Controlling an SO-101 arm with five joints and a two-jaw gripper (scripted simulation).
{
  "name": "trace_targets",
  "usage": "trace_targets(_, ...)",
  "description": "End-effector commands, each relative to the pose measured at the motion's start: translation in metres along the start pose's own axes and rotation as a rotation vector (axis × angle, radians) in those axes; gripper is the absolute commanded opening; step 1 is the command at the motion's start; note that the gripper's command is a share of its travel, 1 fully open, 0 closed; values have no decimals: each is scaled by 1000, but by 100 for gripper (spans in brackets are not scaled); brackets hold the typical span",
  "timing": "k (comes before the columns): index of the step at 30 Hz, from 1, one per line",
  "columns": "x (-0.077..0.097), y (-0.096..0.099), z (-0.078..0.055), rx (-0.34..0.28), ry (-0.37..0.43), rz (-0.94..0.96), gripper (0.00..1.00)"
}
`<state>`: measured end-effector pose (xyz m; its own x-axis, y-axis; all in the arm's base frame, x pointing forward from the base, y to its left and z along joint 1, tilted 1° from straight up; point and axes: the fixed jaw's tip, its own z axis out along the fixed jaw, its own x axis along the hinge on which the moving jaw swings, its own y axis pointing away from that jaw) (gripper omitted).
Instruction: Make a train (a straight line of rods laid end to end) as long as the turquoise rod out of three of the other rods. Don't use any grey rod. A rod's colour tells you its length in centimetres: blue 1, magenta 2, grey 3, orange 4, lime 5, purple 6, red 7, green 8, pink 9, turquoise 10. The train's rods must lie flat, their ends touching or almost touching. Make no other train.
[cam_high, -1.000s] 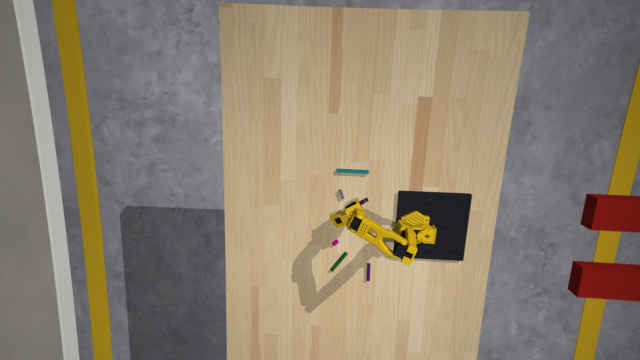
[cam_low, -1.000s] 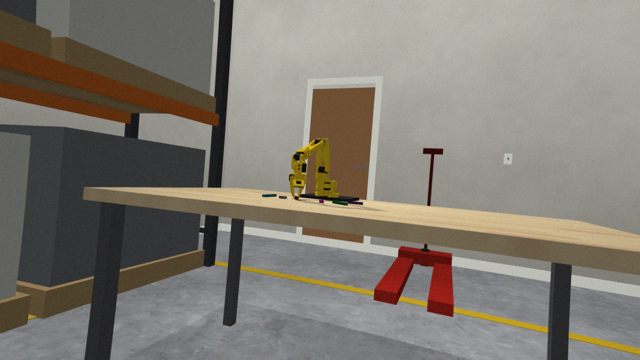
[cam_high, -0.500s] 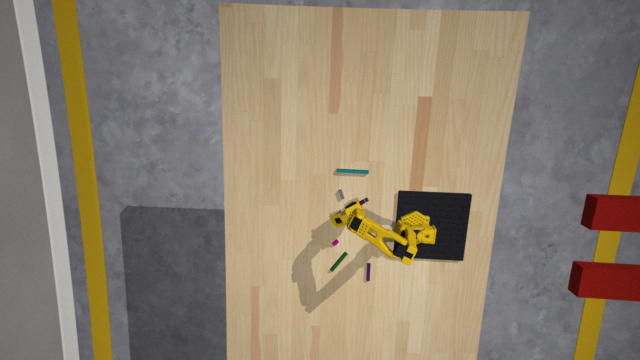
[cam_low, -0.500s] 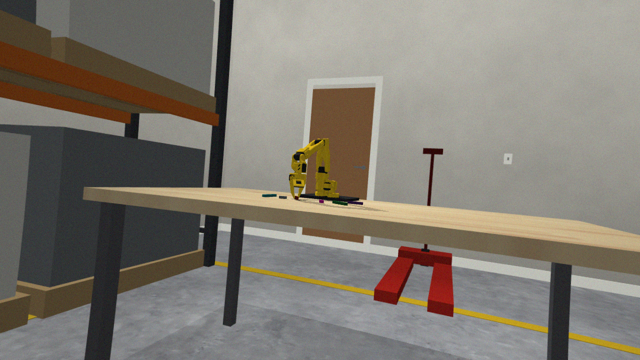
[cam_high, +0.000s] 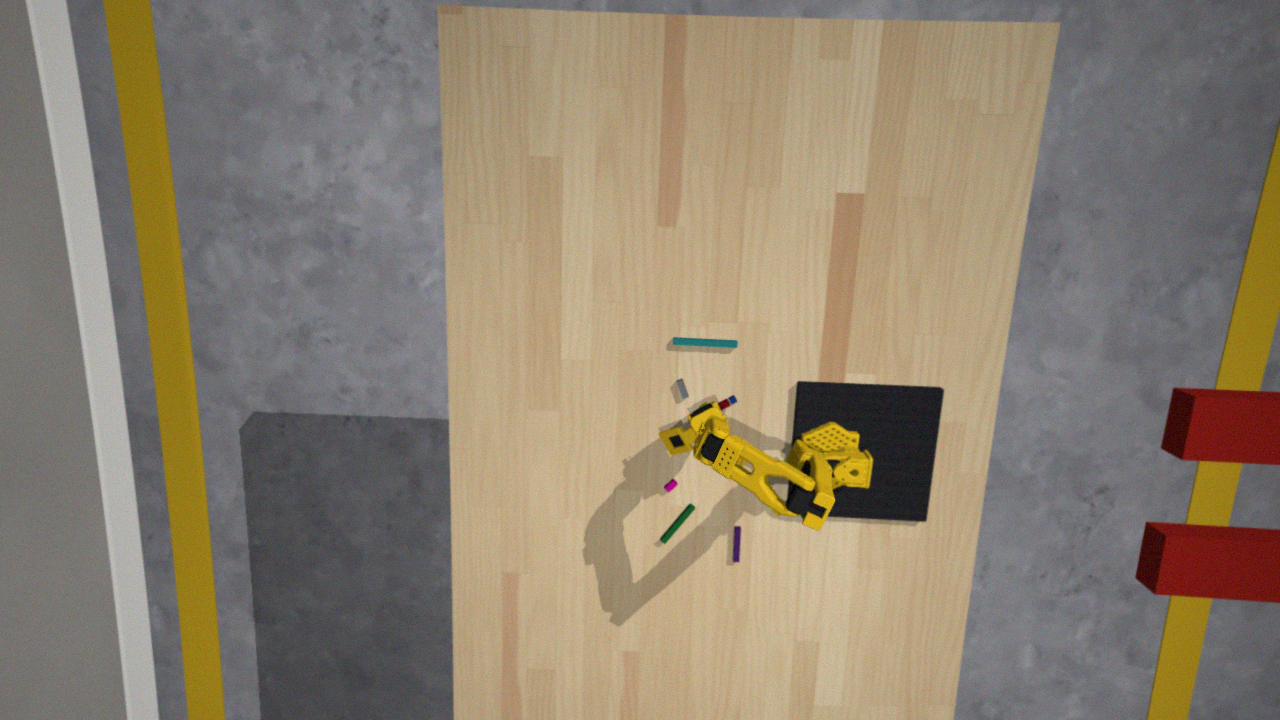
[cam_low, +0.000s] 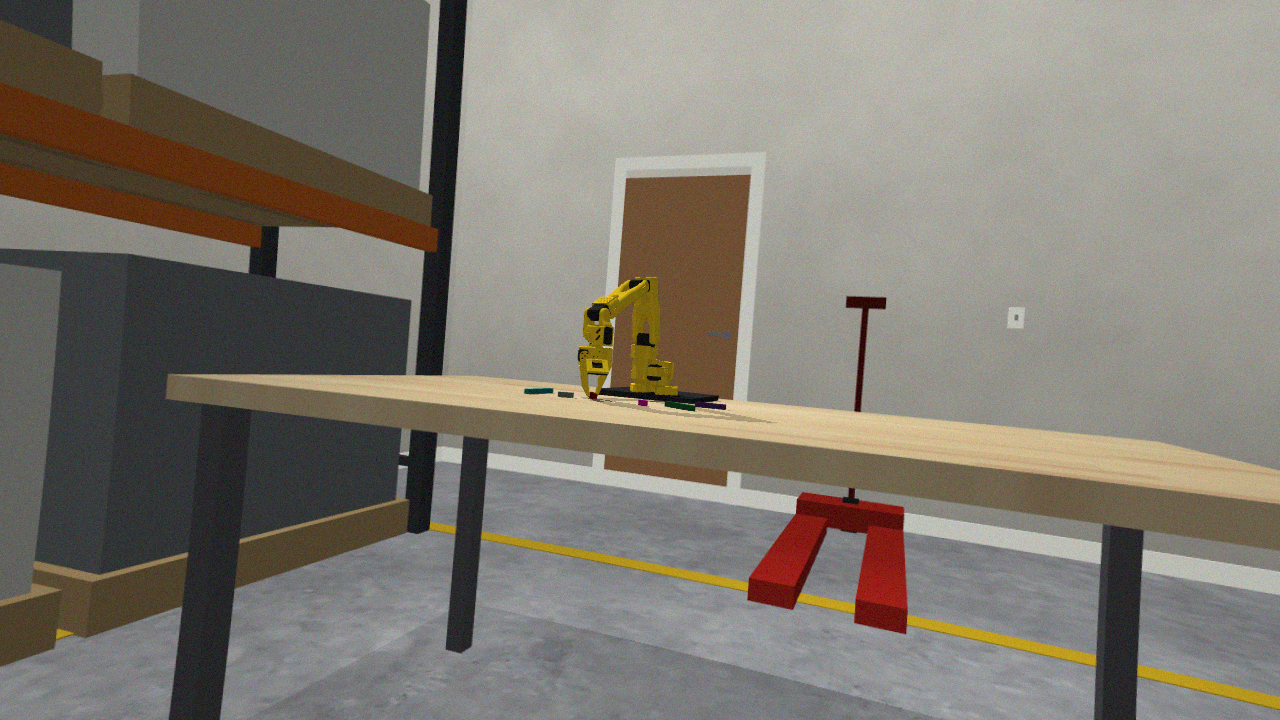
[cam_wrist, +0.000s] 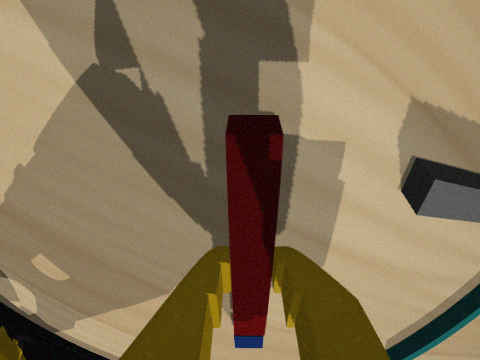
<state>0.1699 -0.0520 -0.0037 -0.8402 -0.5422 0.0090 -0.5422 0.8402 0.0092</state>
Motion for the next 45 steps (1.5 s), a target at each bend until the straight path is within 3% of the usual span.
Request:
trace_targets(1,2,1,1,-4,1,-1,0)
trace_targets(26,2,0,0,2,-3,-1,0)
trace_targets(45,2,0,0,2,-3,-1,6)
